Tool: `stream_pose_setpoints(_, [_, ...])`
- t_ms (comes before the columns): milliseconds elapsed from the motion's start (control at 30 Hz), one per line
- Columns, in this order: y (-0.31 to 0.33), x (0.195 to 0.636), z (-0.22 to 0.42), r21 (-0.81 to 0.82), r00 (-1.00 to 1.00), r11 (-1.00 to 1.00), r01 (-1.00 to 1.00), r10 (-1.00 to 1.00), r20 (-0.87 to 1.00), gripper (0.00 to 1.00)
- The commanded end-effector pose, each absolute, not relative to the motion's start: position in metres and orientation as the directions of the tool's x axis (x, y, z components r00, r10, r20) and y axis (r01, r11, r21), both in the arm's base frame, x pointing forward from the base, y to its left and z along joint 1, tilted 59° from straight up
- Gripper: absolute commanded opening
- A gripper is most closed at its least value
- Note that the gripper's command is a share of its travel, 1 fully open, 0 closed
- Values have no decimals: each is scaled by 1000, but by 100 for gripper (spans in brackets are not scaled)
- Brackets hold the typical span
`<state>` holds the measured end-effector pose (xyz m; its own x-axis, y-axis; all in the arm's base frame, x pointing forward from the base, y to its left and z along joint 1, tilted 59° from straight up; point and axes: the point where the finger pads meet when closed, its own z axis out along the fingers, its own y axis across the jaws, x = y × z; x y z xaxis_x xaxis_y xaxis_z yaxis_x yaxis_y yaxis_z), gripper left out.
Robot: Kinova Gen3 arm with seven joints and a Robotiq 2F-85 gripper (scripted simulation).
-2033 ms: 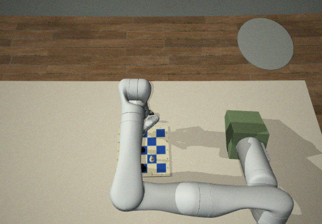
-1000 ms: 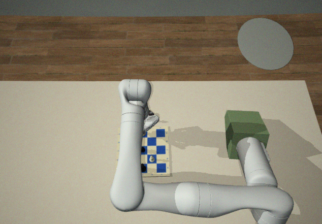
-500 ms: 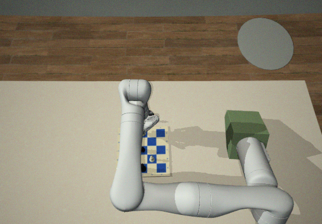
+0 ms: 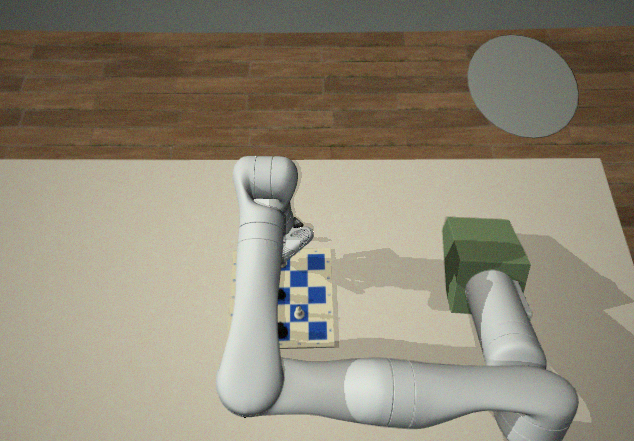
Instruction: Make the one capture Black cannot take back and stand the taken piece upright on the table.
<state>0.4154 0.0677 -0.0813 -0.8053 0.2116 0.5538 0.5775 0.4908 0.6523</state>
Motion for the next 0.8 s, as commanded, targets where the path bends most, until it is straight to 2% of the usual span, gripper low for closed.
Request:
stream_pose_setpoints(0, [67, 416, -81, 653, -806, 491, 578, 213, 553, 0])
stream_pose_setpoints(233, [67, 416, -81, 653, -806, 491, 578, 213, 553, 0])
stream_pose_setpoints(267, [67, 416, -81, 653, -806, 491, 578, 213, 553, 8])
stream_pose_setpoints(333, [67, 416, -81, 653, -806, 491, 578, 213, 553, 8])
stream_pose_setpoints(367, [67, 416, -81, 653, -806, 491, 578, 213, 553, 16])
stream_pose_setpoints(500, [67, 416, -81, 653, -806, 491, 578, 213, 553, 16])
stream_pose_setpoints(533, [67, 416, -81, 653, -806, 491, 578, 213, 553, 25])
stream_pose_setpoints(600, [67, 416, -81, 653, -806, 491, 578, 213, 553, 25])
stream_pose_setpoints(633, [67, 416, -81, 653, -806, 491, 578, 213, 553, 33])
stream_pose_setpoints(700, [67, 416, -81, 653, -806, 491, 578, 213, 553, 33])
stream_pose_setpoints(733, [67, 416, -81, 653, -806, 491, 578, 213, 553, 41])
stream_pose_setpoints(767, [67, 416, -81, 653, -806, 491, 578, 213, 553, 41])
